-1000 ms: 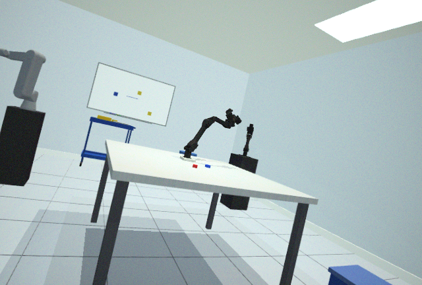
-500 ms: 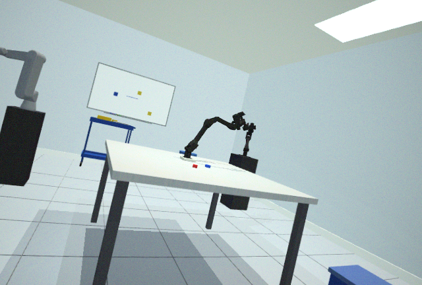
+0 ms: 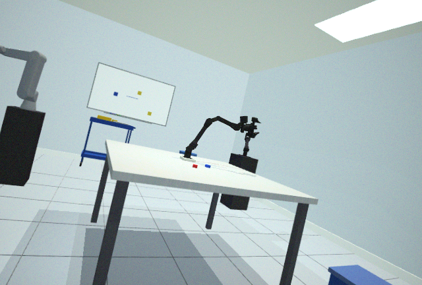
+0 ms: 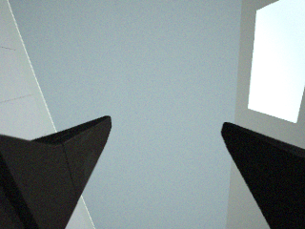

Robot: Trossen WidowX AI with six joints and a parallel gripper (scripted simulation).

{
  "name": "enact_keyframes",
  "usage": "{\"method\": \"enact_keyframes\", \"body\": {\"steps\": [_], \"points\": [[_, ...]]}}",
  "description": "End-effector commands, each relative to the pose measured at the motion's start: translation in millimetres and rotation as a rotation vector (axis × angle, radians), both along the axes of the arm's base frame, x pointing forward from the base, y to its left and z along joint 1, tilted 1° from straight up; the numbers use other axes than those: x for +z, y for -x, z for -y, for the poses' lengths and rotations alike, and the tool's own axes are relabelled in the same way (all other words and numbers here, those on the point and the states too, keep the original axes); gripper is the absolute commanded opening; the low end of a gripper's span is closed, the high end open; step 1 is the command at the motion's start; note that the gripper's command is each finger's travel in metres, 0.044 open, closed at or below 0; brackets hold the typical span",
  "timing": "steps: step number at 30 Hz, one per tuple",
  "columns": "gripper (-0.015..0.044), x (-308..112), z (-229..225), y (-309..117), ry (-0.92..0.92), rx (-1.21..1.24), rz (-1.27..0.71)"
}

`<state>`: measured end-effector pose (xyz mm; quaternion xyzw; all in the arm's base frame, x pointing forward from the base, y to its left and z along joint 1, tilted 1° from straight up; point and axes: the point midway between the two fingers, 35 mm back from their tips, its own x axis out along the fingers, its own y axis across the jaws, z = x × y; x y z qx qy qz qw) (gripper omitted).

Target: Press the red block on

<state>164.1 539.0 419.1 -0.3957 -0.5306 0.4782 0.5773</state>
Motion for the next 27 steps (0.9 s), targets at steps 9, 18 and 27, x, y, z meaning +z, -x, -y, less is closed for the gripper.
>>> {"method": "enact_keyframes", "body": {"steps": [9, 18, 27], "points": [[0.0440, -80, 82, -167, 0.247, -0.367, -0.515], [0.0440, -150, 193, -260, 0.325, -0.710, -0.976], [0.0440, -216, 335, -300, 0.279, -1.091, -1.461]]}}
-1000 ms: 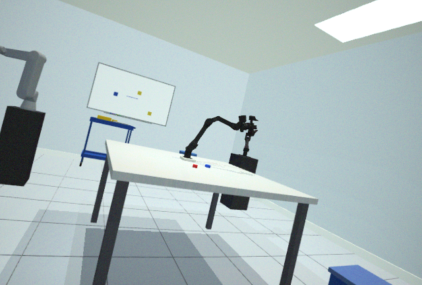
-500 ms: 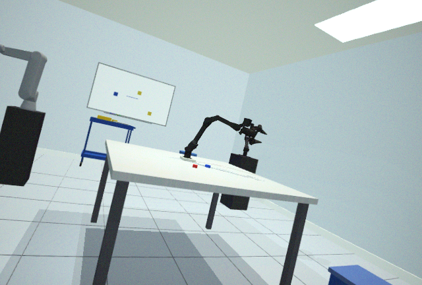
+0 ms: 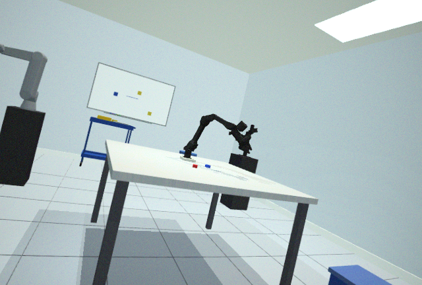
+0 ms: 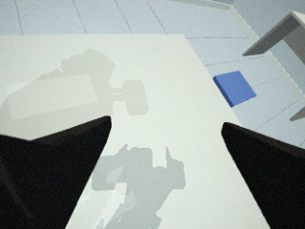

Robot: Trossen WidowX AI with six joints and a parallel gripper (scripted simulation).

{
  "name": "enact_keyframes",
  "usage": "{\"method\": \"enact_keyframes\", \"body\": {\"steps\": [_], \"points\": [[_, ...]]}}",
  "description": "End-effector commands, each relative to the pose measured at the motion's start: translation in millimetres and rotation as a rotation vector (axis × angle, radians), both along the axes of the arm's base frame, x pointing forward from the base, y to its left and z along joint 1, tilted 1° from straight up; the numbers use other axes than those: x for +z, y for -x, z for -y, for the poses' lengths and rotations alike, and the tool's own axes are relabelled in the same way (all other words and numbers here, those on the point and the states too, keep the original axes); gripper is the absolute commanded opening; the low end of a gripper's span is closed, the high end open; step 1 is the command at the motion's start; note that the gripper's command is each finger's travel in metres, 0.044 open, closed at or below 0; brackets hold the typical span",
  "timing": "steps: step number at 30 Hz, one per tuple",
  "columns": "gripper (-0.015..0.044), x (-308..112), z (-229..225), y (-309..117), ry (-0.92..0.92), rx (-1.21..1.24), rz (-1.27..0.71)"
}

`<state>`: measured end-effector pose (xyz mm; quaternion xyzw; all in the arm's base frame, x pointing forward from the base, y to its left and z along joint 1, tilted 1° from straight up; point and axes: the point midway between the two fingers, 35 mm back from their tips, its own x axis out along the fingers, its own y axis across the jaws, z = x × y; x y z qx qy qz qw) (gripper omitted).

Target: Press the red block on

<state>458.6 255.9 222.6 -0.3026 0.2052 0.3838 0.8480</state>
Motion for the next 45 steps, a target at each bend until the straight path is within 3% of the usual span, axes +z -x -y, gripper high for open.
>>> {"method": "enact_keyframes", "body": {"steps": [1, 9, 19, 27, 31, 45], "points": [[0.0440, -26, 68, -6, 0.000, -0.224, -0.182], [0.0440, -74, 198, 19, -0.025, -0.709, -0.545], [0.0440, -108, 330, 108, -0.082, -1.361, -0.968], [0.0440, -109, 341, 112, -0.085, -1.403, -0.993], [0.0440, -141, 342, 110, -0.085, -1.403, -0.993], [0.0440, -160, 342, 109, -0.085, -1.403, -0.993]]}}
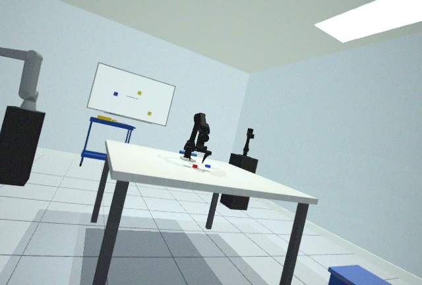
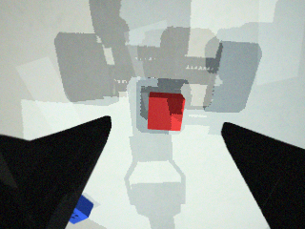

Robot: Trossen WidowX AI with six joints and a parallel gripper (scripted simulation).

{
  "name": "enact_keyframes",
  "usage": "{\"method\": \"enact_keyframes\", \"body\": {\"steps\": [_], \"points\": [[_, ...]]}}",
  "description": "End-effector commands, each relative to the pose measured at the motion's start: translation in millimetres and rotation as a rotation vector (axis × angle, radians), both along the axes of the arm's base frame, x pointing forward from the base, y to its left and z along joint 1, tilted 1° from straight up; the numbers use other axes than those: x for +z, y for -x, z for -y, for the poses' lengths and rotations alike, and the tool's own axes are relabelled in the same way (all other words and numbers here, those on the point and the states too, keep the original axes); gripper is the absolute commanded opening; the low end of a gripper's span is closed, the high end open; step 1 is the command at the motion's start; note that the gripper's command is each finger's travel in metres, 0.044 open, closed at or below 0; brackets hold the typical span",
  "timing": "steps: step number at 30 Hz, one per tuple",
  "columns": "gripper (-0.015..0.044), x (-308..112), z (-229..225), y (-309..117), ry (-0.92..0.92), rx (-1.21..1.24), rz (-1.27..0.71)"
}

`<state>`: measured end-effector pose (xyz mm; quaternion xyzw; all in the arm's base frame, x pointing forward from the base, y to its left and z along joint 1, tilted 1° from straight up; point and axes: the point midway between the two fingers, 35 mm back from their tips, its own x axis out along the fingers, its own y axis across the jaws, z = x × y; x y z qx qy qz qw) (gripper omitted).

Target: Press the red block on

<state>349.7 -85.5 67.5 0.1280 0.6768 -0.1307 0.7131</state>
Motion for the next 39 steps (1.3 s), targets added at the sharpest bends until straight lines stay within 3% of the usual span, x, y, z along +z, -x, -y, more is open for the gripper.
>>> {"method": "enact_keyframes", "body": {"steps": [1, 18, 30, 39], "points": [[0.0440, -6, 0, 0, 0.002, -0.006, -0.004], [0.0440, -31, 1, -1, 0.002, -0.006, -0.004], [0.0125, -31, 1, -1, 0.002, -0.006, -0.004], [0.0065, -31, 1, -1, 0.002, -0.006, -0.004]]}}
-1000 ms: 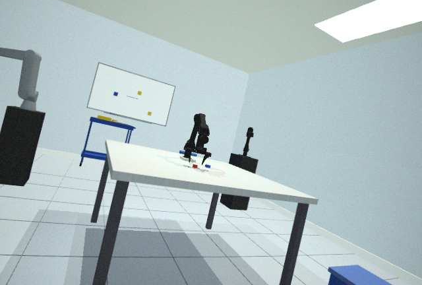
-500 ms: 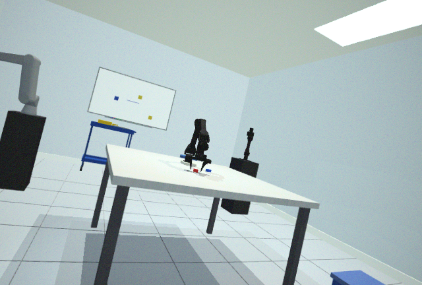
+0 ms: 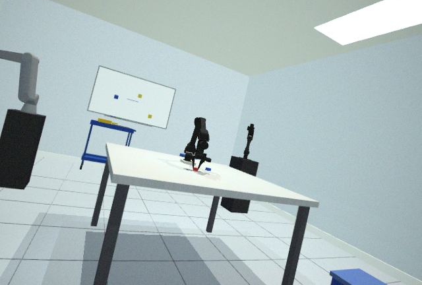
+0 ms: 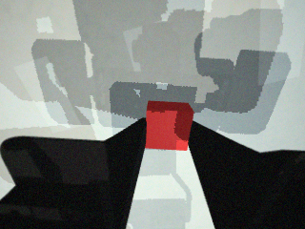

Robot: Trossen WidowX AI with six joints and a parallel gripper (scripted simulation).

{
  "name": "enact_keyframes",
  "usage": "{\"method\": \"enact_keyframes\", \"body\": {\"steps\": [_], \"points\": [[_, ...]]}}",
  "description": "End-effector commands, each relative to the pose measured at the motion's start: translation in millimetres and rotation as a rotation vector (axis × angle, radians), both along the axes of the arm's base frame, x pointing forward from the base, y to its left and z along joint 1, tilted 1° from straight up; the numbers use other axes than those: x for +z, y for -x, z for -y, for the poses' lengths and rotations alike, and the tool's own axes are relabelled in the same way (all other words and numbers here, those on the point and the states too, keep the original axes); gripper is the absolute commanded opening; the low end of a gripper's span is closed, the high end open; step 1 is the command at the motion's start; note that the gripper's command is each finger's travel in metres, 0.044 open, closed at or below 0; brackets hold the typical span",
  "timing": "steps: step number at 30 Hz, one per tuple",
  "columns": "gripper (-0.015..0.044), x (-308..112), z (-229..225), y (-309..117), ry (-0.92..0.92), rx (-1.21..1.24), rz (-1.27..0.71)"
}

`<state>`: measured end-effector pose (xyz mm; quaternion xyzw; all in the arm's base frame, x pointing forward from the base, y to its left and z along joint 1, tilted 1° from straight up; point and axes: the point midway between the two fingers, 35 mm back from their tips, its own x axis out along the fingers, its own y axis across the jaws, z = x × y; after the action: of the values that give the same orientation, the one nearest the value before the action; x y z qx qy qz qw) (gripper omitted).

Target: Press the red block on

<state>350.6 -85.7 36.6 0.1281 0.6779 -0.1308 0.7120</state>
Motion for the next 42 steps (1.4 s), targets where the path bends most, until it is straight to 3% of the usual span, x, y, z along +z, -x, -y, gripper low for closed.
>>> {"method": "enact_keyframes", "body": {"steps": [1, 3, 27, 33, 42], "points": [[0.0039, 0, 0, 0, 0.002, -0.006, 0.000], [0.0000, 3, 0, -1, 0.002, -0.006, 0.000], [0.0000, 116, -10, 0, 0.002, -0.006, 0.000], [0.0000, 119, -13, 1, 0.002, 0.004, 0.000], [0.0000, 107, -54, 13, 0.004, 0.137, -0.003]]}}
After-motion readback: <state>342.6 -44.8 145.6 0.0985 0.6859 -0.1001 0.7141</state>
